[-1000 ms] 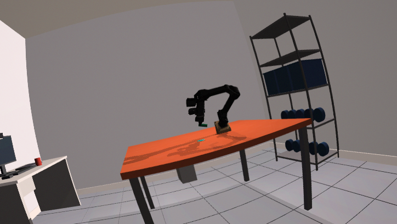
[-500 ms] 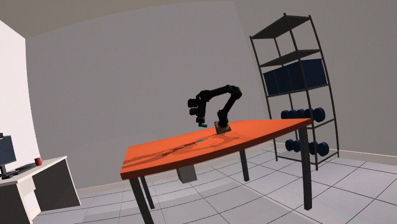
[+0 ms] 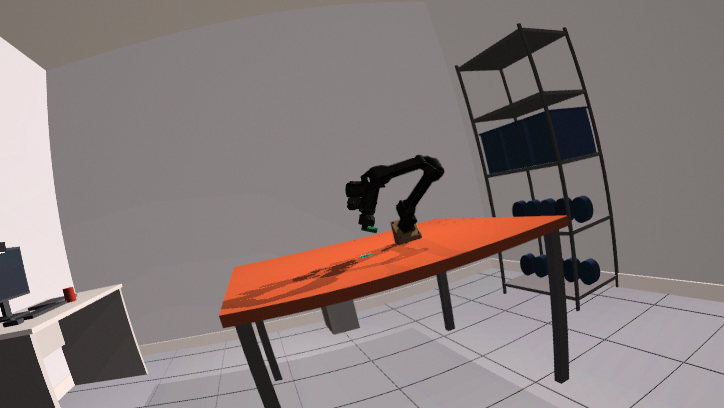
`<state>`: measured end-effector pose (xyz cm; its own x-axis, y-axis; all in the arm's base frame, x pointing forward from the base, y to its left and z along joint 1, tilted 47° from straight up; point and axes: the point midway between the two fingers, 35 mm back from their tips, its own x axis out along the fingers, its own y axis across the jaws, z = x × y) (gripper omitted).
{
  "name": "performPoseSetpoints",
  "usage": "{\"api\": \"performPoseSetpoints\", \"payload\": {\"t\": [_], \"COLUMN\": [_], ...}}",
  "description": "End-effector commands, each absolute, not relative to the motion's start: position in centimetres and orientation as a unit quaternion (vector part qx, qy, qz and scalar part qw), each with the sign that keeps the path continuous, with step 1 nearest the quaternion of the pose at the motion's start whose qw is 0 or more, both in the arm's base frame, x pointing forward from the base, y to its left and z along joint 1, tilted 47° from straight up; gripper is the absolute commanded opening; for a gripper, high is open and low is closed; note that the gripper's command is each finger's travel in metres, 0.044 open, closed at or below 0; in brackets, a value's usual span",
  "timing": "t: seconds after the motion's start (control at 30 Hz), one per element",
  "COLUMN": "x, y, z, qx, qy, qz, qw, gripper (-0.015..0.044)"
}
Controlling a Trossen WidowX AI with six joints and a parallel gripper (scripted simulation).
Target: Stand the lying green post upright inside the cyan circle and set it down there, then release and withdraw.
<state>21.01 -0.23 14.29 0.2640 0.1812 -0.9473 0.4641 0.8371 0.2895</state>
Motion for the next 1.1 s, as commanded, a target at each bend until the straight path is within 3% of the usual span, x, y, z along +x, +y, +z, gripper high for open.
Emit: {"api": "performPoseSetpoints", "payload": {"t": [0.0,1.07], "x": [20.83,20.97], "y": [-0.29,-0.41], "z": [14.01,13.98], "qx": [0.264,0.237], "qy": [0.594,0.525], "qz": [-0.104,-0.149], "qw": [0.752,0.804], "gripper": [0.0023,0.0023]}}
